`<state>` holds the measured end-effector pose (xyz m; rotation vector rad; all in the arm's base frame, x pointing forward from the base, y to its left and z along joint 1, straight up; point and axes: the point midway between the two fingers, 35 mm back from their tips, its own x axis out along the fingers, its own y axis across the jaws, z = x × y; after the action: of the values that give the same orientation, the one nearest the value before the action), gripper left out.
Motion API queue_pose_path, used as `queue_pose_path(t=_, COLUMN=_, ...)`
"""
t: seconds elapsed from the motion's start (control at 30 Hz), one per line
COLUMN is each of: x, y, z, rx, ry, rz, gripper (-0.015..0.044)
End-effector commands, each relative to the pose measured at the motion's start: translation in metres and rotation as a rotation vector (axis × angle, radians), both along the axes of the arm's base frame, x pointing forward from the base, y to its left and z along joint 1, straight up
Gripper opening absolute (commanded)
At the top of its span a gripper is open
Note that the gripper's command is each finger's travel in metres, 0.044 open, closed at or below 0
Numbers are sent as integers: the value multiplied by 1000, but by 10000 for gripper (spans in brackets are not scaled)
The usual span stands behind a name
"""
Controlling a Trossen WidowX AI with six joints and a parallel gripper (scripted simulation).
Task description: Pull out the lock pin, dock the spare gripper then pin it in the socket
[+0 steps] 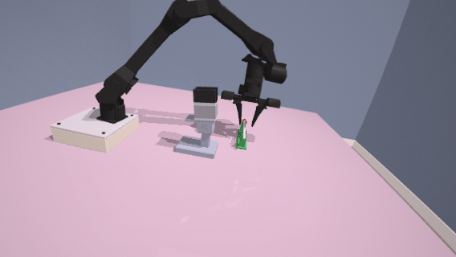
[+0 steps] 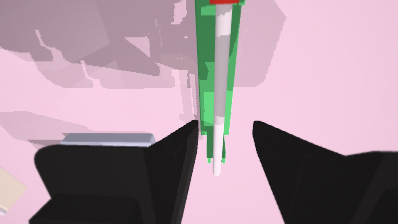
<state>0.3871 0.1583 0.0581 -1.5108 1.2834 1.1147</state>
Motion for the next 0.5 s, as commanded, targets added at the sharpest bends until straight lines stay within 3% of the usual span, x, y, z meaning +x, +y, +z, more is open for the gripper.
queue_pose_path(t=0.0, x=-1, y=0, z=-10, rx=-1, ry=10, rz=5, gripper=180)
queue_pose_path(t=0.47, x=-1, y=0, z=-33, rx=-1, ry=10, rz=5, gripper=180)
